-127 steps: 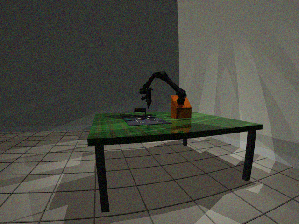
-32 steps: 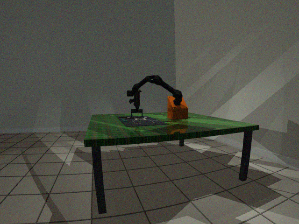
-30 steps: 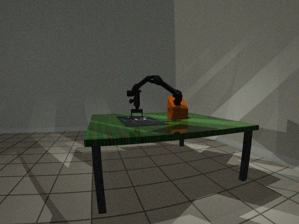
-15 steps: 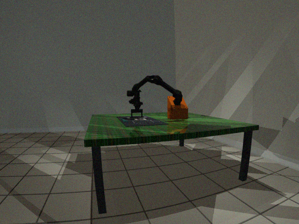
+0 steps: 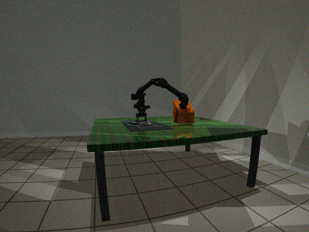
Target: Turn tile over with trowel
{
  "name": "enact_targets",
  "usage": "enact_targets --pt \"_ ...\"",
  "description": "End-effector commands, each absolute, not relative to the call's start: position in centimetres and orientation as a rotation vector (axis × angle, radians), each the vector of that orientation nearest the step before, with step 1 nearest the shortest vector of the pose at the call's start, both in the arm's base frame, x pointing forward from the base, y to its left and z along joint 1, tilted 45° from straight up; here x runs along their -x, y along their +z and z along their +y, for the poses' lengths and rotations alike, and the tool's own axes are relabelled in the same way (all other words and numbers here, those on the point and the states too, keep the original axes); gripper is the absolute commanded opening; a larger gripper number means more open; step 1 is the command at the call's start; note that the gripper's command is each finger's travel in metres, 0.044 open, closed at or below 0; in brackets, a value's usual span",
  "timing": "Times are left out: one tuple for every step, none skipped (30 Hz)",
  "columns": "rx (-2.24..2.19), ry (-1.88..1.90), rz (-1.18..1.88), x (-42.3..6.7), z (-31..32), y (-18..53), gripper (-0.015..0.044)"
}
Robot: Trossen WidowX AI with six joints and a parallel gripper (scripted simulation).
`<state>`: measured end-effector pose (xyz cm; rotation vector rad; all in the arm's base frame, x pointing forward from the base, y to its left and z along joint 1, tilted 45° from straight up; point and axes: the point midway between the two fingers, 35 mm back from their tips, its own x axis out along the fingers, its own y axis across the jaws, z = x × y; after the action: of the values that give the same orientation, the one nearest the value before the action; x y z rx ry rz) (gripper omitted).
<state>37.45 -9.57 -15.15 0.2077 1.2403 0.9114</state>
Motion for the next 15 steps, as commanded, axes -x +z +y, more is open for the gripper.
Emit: enact_targets --pt "-0.119 0.978 1.183 -37.52 -9.52 -15.16 0.013" --pt "-0.096 0.994 1.168 -37.52 -9.52 -15.16 0.013" --pt "-0.073 1.011 1.154 -37.52 -9.52 -15.16 0.013" --pt "-0.051 1.027 1.139 -37.52 -9.52 -15.16 0.013" --pt "-0.028 1.043 1.124 -37.52 -9.52 -15.16 0.013" --pt "-0.005 1.059 1.109 -37.52 -9.52 -15.16 0.013" --pt "0.018 1.075 1.093 -37.52 -9.51 -15.16 0.013" --pt "0.041 1.091 1.078 -37.52 -9.51 -15.16 0.013" --pt "0.064 1.106 1.062 -37.52 -9.51 -15.16 0.013" --pt "0.087 1.122 1.046 -37.52 -9.51 -15.16 0.013" --pt "0.105 1.134 1.034 -37.52 -9.51 -15.16 0.013" --pt "0.116 1.141 1.026 -37.52 -9.51 -15.16 0.013" --pt "0.12 1.144 1.023 -37.52 -9.51 -15.16 0.013" --pt "0.12 1.144 1.023 -37.52 -9.51 -15.16 0.013" --pt "0.12 1.144 1.023 -37.52 -9.51 -15.16 0.013"
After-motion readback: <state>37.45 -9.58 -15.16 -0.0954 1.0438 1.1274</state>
